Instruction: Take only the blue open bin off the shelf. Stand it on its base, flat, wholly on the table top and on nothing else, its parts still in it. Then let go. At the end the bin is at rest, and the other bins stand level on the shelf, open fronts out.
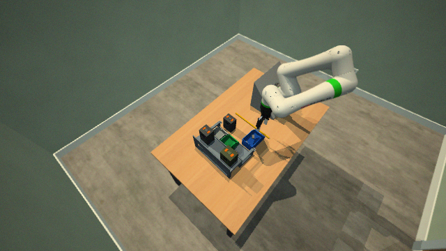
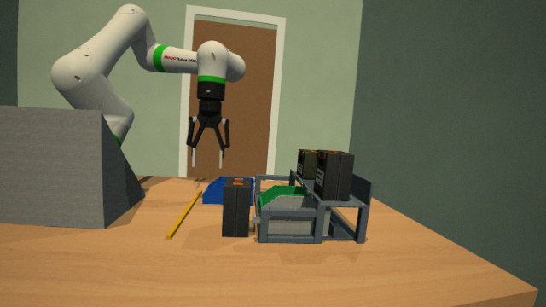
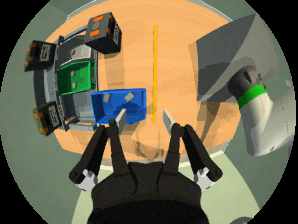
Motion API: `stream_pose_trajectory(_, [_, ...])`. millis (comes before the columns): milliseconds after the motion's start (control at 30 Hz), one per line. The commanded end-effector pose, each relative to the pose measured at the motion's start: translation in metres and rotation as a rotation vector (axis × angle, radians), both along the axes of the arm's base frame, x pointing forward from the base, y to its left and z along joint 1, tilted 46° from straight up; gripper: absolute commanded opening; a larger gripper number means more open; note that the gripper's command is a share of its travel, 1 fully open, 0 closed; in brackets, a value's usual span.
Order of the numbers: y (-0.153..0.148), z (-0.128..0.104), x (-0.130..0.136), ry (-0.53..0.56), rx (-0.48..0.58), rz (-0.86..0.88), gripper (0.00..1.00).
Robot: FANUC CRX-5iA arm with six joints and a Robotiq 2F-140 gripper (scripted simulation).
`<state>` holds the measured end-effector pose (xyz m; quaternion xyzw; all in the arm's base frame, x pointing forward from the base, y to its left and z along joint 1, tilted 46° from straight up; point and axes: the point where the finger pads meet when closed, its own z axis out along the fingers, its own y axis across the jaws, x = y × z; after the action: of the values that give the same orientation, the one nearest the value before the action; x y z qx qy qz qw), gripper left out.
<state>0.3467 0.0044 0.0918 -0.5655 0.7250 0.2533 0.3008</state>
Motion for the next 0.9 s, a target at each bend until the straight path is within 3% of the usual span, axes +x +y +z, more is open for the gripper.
stream_pose_trajectory(0, [-0.0045,0.0049,-0.0008,-0.001,0.002,0.0,0.57])
stream_pose_trajectory(867, [-0.0109,0.0112,-0.0022,-0.001,0.002,0.0,0.57])
